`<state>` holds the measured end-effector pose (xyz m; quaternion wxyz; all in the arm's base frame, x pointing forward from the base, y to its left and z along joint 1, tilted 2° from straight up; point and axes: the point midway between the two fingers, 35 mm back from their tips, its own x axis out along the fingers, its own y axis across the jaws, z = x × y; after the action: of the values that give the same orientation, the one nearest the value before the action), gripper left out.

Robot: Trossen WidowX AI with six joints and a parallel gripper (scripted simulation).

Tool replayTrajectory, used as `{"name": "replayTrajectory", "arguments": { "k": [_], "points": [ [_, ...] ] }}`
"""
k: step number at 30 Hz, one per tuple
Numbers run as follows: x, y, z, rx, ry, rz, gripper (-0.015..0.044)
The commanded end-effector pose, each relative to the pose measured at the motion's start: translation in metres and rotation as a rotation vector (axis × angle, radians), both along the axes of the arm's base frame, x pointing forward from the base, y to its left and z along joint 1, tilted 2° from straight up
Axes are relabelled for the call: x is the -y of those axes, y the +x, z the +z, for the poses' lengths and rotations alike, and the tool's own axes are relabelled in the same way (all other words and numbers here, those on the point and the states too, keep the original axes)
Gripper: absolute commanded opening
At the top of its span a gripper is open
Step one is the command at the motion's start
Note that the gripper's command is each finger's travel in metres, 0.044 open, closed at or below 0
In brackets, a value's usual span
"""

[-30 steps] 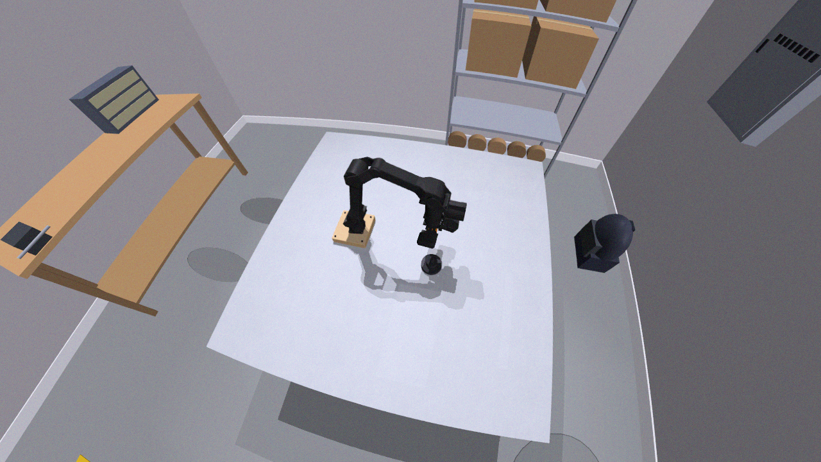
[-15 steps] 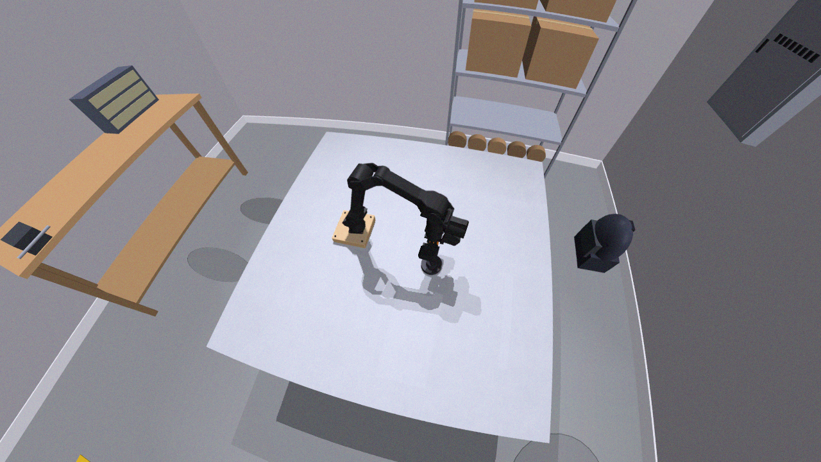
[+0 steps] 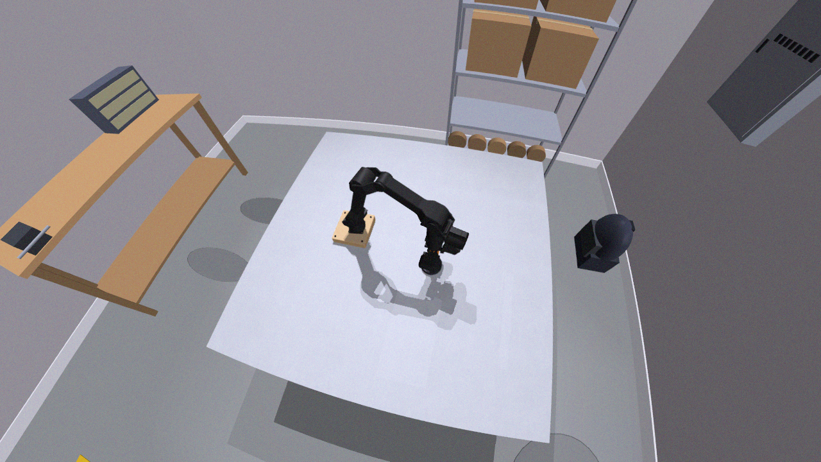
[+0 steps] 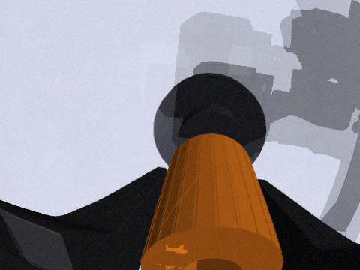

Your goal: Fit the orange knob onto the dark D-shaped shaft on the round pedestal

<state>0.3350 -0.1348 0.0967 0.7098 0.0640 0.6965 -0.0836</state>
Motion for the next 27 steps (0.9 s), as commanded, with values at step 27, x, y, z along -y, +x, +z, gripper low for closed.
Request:
{"name": "replayTrajectory", "arguments": {
  "k": [27],
  "points": [
    [0.002, -0.001, -0.021, -0.009, -0.002, 0.0, 0.0]
  ]
}}
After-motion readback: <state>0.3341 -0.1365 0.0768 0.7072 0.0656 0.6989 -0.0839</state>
